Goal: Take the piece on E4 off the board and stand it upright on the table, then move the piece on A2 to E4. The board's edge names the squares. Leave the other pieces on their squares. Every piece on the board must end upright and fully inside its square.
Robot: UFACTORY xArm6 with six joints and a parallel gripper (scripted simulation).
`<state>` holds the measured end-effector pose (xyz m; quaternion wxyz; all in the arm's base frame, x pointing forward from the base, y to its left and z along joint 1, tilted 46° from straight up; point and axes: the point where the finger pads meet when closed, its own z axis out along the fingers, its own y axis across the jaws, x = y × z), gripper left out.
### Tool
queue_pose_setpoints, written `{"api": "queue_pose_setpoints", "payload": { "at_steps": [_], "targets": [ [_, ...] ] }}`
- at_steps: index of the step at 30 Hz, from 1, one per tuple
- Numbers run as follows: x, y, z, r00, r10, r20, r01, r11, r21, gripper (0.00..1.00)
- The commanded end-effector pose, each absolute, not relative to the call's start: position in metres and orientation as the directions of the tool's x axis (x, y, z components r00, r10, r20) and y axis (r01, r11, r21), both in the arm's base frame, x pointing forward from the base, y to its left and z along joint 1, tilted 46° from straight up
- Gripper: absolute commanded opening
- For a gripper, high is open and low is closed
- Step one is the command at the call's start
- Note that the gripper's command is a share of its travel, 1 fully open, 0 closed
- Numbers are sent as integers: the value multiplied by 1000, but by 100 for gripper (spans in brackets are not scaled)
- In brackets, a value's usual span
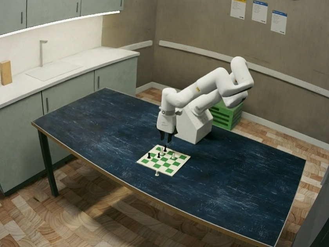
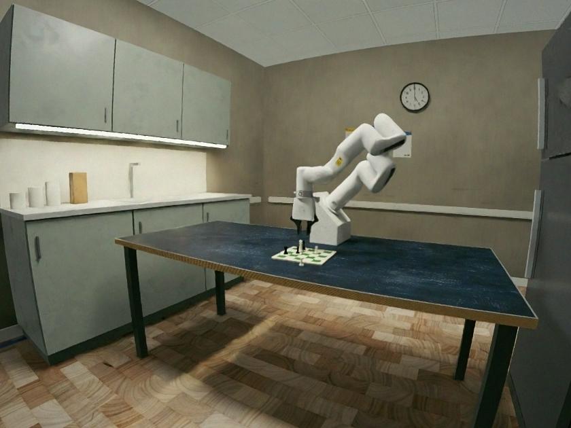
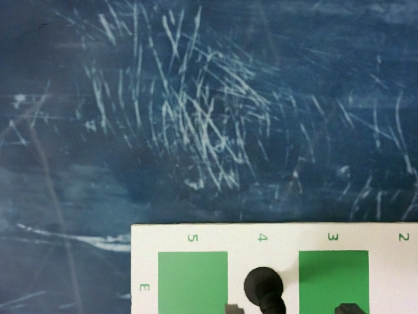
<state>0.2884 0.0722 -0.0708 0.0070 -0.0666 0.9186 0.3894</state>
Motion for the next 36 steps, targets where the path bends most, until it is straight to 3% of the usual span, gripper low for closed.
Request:
{"api": "queue_pose_setpoints", "payload": {
  "at_steps": [1,9,10,36],
  "targets": [
    [290,56,-54,-991,-118,-65,-128,686,716,39],
    [291,48,-46,-991,-118,-65,-128,687,716,39],
    [291,48,-46,-991,-118,-65,-128,687,716,100],
    [291,46,-45,-991,-118,-65,-128,686,716,100]
  ]
}}
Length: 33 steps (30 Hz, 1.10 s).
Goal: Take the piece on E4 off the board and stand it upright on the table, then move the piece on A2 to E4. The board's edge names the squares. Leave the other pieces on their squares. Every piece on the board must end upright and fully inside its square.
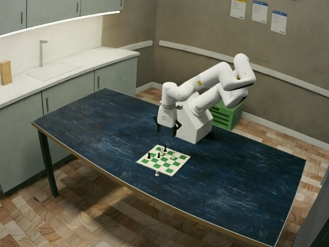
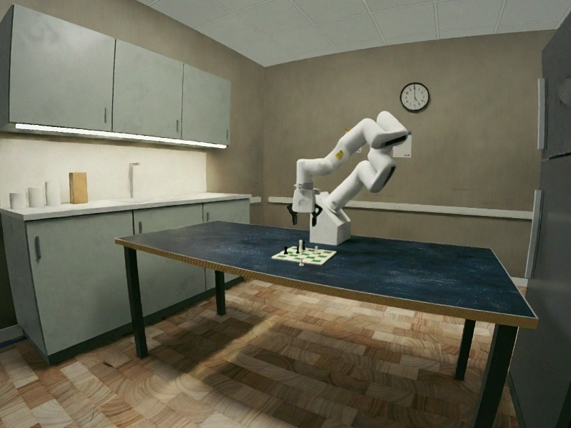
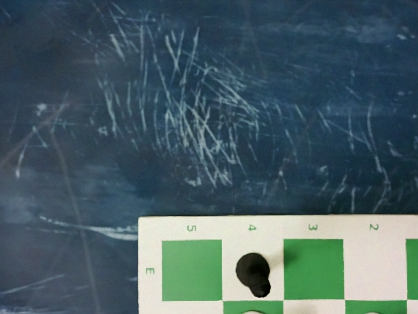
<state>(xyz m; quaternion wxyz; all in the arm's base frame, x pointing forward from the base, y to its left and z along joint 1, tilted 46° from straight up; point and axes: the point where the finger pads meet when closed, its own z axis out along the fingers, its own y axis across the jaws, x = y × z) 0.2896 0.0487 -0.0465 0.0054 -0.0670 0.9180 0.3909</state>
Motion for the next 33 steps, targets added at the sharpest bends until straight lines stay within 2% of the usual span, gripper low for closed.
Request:
{"api": "queue_pose_setpoints", "payload": {
  "at_steps": [1,21,33],
  "targets": [
    [291,45,-44,-991,-118,-65,-128,686,716,100],
    [293,1,0,-991,-118,-65,-128,687,716,100],
    [294,-3,3,-991,-118,-65,-128,687,716,100]
  ]
}}
